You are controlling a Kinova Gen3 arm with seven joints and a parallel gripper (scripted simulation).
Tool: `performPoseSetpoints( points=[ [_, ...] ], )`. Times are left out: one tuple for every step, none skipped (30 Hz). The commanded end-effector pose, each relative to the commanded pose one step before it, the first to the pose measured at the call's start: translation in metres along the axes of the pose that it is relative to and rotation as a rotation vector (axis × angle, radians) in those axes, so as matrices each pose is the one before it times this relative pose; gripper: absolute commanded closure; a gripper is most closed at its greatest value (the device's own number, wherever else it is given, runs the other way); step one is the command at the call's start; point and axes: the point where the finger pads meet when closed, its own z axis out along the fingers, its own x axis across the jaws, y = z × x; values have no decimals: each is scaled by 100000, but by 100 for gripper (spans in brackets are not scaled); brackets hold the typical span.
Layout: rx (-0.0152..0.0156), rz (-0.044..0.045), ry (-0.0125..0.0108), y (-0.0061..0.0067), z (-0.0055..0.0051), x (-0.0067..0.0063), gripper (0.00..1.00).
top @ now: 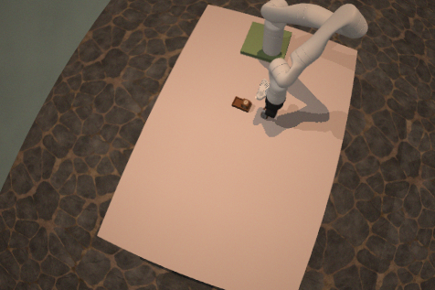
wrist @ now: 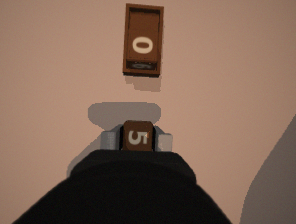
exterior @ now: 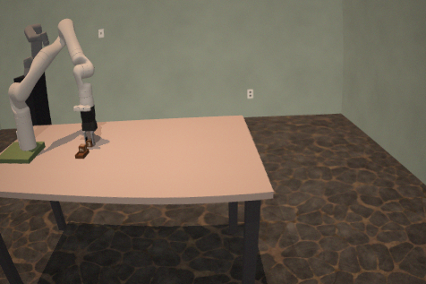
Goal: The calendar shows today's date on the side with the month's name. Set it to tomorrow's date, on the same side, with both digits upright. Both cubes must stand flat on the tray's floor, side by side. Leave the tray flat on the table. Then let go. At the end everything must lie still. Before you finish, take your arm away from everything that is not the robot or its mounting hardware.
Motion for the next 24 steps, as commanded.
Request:
performPoseSetpoints(
  points=[
    [-82,9,-108,17,-41,-38,40],
    [0,0,0,0,0,0,40],
    [0,0,0,0,0,0,40],
    [0,0,0,0,0,0,40],
    [0,0,0,0,0,0,40],
    [0,0,0,0,0,0,40],
    [0,0,0,0,0,0,40],
    [0,0,0,0,0,0,40],
    [0,0,0,0,0,0,40],
    [0,0,0,0,0,0,40],
    [0,0,0,0,0,0,40],
    [0,0,0,0,0,0,34],
    [0,0,0,0,0,0,34],
    [0,0,0,0,0,0,34],
    [0,0,0,0,0,0,28],
    [0,0,0,0,0,0,28],
    [0,0,0,0,0,0,28],
    [0,0,0,0,0,0,22],
    [0,0,0,0,0,0,22],
    [0,0,0,0,0,0,22],
    [0,0,0,0,0,0,16],
    [0,0,0,0,0,0,16],
    [0,0,0,0,0,0,16],
    [0,0,0,0,0,0,16]
  ],
)
